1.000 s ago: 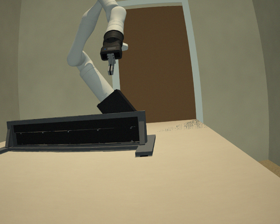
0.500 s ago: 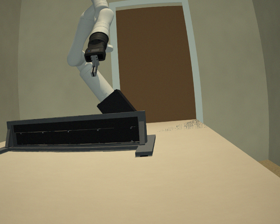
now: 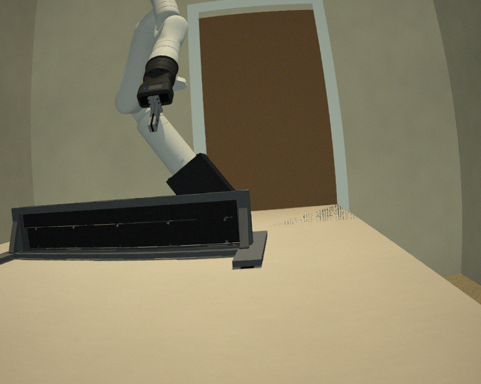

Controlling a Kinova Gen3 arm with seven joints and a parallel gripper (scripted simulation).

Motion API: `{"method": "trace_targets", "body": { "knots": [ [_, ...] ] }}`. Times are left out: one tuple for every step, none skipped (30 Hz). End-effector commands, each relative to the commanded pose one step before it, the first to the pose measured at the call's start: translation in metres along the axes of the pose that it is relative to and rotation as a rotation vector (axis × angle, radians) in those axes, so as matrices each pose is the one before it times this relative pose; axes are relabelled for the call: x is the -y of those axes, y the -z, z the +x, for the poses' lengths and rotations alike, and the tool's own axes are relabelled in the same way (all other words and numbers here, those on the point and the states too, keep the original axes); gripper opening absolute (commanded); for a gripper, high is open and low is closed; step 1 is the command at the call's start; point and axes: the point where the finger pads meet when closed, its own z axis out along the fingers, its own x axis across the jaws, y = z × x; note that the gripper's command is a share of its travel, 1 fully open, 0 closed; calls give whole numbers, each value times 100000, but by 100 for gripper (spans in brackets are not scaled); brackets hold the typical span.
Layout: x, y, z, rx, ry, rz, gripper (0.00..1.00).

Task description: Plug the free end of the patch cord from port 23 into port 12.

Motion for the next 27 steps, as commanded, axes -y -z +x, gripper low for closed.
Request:
{"method": "trace_targets", "body": {
  "knots": [
    [-15, -24, -303, 37, -1176, 206, 0],
    [0, -15, 0, 0, 0, 0, 0],
    [0, -27, 0, 0, 0, -1, 0],
    [0, -42, 0, 0, -1, -1, 0],
    [-1, -60, 0, 0, 0, -2, 0],
    [-1, -79, 1, -1, 0, -4, 0],
    [0, 0, 0, 0, 0, 0, 0],
    [0, 0, 0, 0, 0, 0, 0],
    [-25, -101, 19, -30, 4, -42, 0],
    [-45, -123, 34, -55, 10, -75, 0],
    [-58, -153, 45, -70, 9, -92, 0],
    [-68, -178, 53, -83, 14, -109, 0],
    [-59, -200, 45, -74, 20, -99, 0],
    [-38, -234, 31, -47, 12, -63, 0],
    [-15, -254, 11, -21, 16, -33, 0],
    [-15, -292, 13, -20, 12, -30, 0],
    [-19, -320, 15, -27, 18, -39, 0],
    [-24, -352, 19, -35, 24, -49, 0],
    [-4, -390, 5, -9, 15, -17, 0],
    [0, -425, 2, -5, 16, -12, 0],
    [0, -461, 2, -6, 18, -13, 0],
    [1, -500, 2, -6, 19, -13, 0],
    [0, -533, 2, -11, 29, -17, 0],
    [0, 0, 0, 0, 0, 0, 0],
    [0, 0, 0, 0, 0, 0, 0],
    [46, -570, -37, 53, 2, 54, 0],
    [-41, -628, 40, -66, 40, -76, 0]
  ]
}}
